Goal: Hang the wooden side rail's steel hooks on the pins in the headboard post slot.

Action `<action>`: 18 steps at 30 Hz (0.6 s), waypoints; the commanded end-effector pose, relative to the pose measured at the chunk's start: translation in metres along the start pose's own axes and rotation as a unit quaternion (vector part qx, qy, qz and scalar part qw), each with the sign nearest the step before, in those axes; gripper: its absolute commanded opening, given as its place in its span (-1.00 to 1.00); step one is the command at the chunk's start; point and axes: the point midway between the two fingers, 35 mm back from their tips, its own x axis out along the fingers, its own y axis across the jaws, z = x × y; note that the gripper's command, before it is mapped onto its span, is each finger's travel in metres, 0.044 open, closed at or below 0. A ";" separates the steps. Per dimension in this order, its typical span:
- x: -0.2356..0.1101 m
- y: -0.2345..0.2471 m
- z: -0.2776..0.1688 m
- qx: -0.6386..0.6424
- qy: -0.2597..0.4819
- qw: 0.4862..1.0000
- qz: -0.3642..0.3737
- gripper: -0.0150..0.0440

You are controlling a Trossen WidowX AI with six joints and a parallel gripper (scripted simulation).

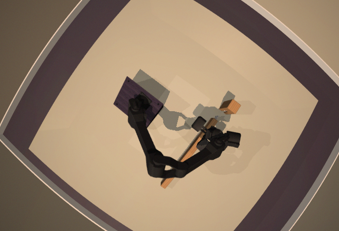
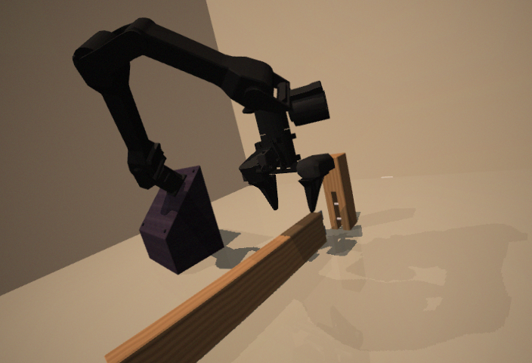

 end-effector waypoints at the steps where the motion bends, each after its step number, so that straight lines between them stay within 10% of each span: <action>1: 0.006 -0.002 -0.001 -0.007 -0.003 1.000 0.001 1.00; 18: 0.037 -0.001 -0.001 -0.007 -0.003 1.000 0.001 1.00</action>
